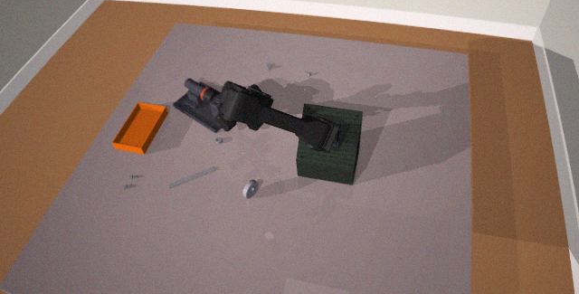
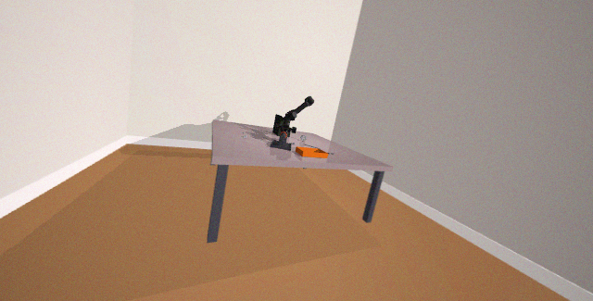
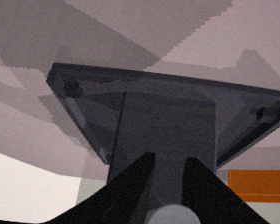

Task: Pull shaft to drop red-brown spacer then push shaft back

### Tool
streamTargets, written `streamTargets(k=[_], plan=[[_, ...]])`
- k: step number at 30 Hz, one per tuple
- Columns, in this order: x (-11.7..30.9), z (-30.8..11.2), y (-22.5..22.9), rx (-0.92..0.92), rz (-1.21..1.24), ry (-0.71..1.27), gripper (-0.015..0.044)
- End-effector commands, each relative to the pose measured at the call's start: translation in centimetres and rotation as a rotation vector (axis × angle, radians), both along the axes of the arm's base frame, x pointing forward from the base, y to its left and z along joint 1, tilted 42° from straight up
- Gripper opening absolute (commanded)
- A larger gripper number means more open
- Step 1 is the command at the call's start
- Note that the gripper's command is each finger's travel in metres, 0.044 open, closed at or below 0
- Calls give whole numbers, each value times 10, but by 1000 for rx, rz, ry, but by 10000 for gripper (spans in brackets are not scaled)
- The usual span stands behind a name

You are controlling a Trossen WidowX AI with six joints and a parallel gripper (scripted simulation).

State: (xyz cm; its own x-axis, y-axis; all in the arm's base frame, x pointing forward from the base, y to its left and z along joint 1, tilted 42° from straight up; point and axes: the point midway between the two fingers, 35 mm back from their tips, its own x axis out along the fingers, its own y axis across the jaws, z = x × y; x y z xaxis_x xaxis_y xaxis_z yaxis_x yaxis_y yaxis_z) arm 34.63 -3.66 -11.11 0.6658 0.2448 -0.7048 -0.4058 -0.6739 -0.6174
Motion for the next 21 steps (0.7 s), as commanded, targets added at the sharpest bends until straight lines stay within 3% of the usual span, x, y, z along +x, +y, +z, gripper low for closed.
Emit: streamTargets(k=[1, 21], plan=[[-1, 1, 1, 6, -2, 0, 0], [-2, 1, 1, 6, -2, 0, 0]])
